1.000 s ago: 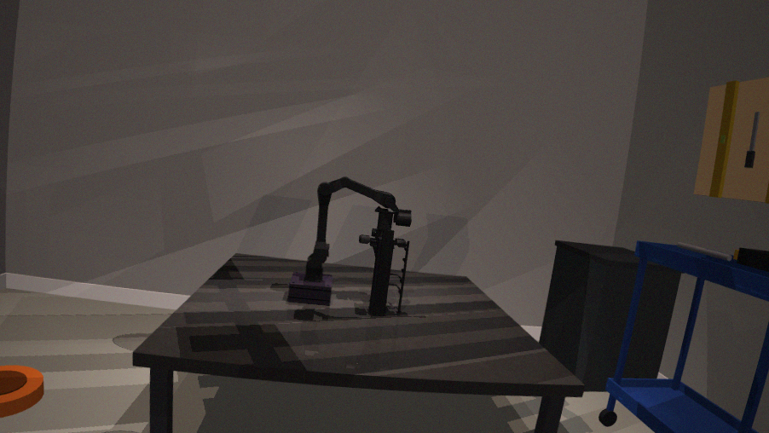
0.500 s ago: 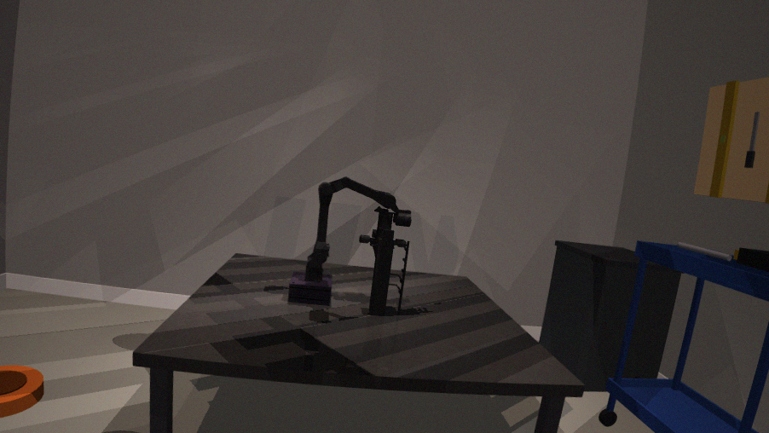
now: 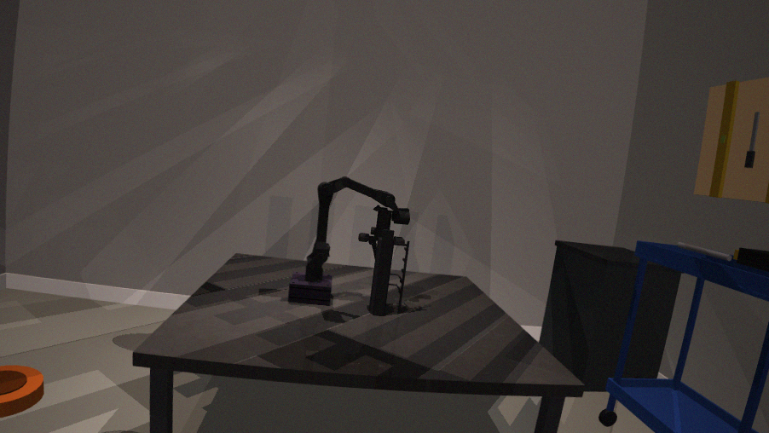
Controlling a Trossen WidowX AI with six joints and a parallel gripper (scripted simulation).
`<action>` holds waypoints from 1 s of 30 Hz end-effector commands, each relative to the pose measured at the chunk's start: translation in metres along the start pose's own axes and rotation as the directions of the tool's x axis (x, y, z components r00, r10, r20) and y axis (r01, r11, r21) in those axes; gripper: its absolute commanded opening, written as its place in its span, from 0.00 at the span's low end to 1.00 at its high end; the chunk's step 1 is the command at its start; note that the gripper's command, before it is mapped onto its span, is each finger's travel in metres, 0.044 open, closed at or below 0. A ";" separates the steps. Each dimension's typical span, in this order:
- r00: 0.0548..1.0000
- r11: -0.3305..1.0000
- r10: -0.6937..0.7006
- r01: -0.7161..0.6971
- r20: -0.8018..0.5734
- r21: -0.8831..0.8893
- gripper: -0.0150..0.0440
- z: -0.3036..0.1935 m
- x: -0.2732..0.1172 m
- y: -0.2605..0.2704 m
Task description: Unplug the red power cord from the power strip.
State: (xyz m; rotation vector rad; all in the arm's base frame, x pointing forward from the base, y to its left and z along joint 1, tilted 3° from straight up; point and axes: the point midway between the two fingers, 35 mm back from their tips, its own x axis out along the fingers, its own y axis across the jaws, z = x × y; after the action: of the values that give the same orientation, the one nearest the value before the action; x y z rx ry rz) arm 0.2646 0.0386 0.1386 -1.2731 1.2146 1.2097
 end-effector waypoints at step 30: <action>1.000 1.000 0.000 0.000 0.011 -0.006 1.00 0.060 -0.012 0.001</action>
State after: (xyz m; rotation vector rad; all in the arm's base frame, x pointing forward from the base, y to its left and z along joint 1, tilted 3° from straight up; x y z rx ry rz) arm 0.2615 0.0983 0.1466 -1.2758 1.2042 1.2208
